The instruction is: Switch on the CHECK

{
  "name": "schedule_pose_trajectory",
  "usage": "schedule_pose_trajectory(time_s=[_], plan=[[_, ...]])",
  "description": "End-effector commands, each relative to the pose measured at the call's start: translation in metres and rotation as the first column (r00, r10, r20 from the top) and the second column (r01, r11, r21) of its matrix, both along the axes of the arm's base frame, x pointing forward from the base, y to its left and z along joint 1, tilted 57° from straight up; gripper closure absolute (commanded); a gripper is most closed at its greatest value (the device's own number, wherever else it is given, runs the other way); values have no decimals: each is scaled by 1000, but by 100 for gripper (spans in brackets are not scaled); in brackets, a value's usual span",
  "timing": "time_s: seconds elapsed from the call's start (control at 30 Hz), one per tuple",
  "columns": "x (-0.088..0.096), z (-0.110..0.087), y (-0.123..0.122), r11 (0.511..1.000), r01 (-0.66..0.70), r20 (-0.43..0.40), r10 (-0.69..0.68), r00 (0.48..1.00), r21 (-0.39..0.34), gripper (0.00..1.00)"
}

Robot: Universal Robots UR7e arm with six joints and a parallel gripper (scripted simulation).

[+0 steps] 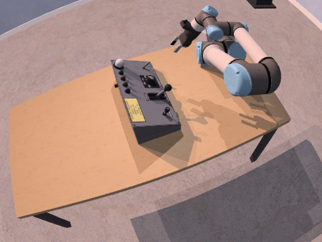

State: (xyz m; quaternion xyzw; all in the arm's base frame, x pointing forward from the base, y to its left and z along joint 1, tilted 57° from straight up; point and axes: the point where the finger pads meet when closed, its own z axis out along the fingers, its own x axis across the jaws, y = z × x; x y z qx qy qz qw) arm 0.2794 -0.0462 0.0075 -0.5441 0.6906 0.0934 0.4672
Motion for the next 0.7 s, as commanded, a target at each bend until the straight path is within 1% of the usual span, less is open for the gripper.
schedule_pose_trajectory(time_s=[0.0,0.53,0.67], plan=[[0,0,-1,1000,1,-1,-1,1000,0,0],[2,-2,-4,999,37,-43,-35,998,37,0],[3,-3,-6,996,61,-72,-57,996,61,0]])
